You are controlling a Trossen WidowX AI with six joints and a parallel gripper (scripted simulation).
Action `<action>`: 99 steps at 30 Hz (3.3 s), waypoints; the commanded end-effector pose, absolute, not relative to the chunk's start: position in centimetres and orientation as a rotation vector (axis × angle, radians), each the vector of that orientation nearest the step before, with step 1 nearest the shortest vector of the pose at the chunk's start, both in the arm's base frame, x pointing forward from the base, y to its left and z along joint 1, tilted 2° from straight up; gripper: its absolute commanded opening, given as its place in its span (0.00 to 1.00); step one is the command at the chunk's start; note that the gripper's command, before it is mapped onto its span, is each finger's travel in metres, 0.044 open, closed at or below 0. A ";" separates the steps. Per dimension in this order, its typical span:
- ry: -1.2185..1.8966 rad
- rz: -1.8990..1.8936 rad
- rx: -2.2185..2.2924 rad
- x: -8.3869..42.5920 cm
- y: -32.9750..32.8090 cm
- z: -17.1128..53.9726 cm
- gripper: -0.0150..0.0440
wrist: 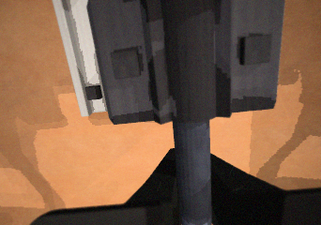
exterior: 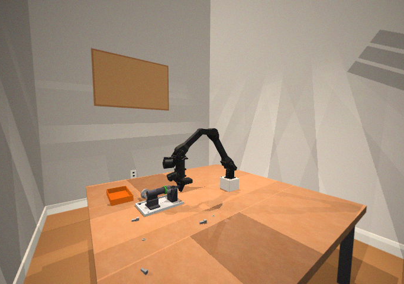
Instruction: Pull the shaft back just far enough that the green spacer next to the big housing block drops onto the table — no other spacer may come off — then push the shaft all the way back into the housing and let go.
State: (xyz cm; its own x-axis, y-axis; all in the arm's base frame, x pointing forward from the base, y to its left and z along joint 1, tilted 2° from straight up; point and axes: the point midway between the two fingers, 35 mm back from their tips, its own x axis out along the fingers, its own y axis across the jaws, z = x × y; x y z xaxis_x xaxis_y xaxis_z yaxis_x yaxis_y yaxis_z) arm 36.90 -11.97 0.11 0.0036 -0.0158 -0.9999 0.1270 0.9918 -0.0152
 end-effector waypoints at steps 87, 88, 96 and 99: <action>1.564 -0.108 0.084 35.9 -11.8 0.2 0.25; 1.564 -0.108 0.084 35.9 -11.8 0.2 0.25; 1.564 -0.108 0.084 35.8 -11.8 0.2 0.25; 1.564 -0.108 0.084 35.8 -11.8 0.2 0.25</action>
